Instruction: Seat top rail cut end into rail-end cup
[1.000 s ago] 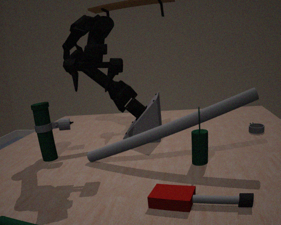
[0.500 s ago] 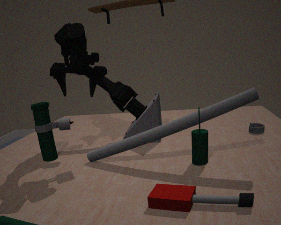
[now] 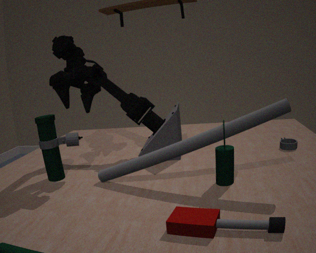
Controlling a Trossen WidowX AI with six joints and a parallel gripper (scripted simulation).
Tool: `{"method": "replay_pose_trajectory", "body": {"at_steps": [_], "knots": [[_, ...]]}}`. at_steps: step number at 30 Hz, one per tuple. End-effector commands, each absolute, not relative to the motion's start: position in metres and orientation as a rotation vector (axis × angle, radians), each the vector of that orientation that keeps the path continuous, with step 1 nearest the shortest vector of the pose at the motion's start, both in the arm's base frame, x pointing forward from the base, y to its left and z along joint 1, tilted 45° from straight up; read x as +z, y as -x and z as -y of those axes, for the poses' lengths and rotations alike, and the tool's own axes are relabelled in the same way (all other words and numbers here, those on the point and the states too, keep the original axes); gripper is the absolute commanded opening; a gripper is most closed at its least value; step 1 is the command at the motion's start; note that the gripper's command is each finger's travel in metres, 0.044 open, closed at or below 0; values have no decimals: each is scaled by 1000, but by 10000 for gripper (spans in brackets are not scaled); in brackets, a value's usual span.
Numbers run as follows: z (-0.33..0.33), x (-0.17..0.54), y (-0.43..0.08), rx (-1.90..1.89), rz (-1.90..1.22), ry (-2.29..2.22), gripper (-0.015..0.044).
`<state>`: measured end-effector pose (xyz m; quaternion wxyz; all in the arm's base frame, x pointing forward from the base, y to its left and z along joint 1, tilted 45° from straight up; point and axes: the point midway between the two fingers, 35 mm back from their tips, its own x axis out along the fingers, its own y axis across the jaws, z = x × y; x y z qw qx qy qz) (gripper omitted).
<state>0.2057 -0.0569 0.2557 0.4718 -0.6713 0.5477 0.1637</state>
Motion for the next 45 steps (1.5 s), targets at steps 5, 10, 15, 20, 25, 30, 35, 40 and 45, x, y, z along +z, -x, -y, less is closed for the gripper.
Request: {"method": "replay_pose_trajectory", "body": {"at_steps": [5,10,15,20,25,30,35,40,45], "knots": [[77,286,-170,847,-1154,2195,440],[77,286,-170,847,-1154,2195,440],[77,286,-170,847,-1154,2195,440],[77,285,-170,848,-1154,2194,440],[92,270,-170,855,-1154,2183,440],[117,246,-168,840,-1154,2196,440],[121,243,-167,836,-1155,2201,440],[124,240,-170,836,-1155,2201,440],[128,235,-175,836,-1155,2201,440]]}}
